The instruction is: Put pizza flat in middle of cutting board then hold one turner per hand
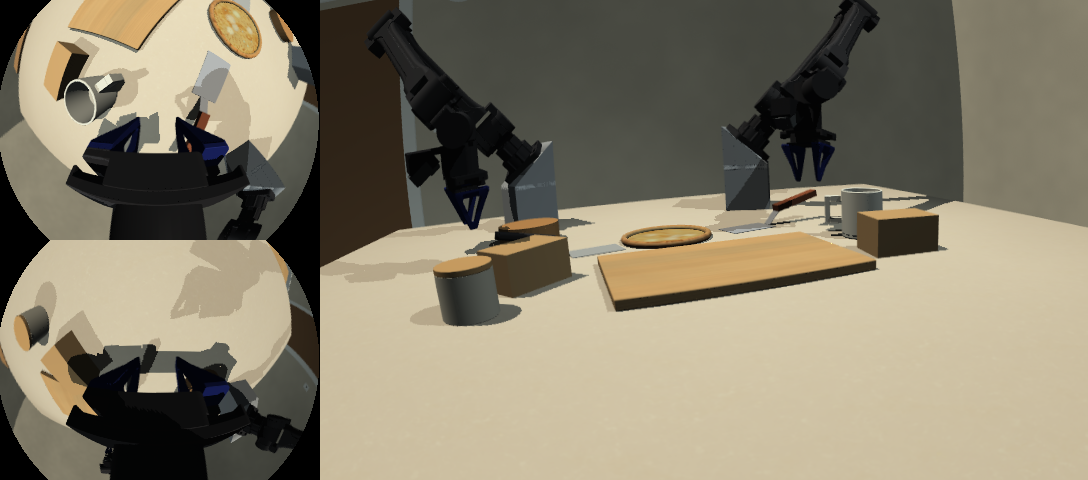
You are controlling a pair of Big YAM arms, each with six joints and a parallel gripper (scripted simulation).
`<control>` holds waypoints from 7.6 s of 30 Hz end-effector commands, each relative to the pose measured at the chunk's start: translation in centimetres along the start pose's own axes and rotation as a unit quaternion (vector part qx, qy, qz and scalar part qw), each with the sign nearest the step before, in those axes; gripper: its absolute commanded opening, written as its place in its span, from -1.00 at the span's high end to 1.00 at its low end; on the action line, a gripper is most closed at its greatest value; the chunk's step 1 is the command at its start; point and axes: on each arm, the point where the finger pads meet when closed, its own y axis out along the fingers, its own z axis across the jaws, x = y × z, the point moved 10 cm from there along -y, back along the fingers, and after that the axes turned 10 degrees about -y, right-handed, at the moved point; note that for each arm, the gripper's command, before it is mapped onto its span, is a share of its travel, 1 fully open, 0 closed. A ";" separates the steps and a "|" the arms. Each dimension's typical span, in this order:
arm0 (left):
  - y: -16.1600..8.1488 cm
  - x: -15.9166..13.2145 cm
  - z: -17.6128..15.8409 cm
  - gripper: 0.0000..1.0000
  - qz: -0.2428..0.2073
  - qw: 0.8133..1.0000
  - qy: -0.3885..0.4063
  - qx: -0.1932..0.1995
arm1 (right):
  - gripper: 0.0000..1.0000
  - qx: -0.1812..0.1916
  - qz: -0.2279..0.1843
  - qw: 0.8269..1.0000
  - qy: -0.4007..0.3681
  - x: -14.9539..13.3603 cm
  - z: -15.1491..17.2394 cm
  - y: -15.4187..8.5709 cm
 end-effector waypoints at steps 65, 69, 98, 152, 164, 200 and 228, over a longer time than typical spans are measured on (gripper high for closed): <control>6.1 -4.2 -7.4 0.04 0.088 0.981 0.173 -0.021 | 0.04 0.052 -0.023 0.992 0.112 -10.7 6.8 5.4; 4.7 -3.0 -6.6 0.04 0.074 0.985 0.156 -0.008 | 0.04 0.079 -0.031 0.988 0.131 -10.4 8.1 2.3; 5.4 -3.7 -7.0 0.87 0.084 0.984 0.159 -0.016 | 0.87 0.074 -0.030 0.990 0.120 -10.8 7.8 2.9; -6.4 -0.5 -6.2 0.87 0.062 0.988 0.144 -0.004 | 0.87 0.090 -0.024 0.986 0.140 -11.1 7.3 -9.3; -5.0 -0.9 -6.1 0.87 0.078 0.986 0.149 -0.014 | 0.87 0.085 -0.026 0.987 0.133 -10.2 6.9 -7.8; -8.4 2.2 -13.3 0.87 0.198 0.973 0.118 0.029 | 0.87 0.018 -0.154 0.985 0.078 -13.1 8.9 -7.6; -2.1 0.3 -13.7 0.87 0.213 0.968 0.128 0.024 | 0.87 0.022 -0.154 0.985 0.080 -13.3 9.3 -3.1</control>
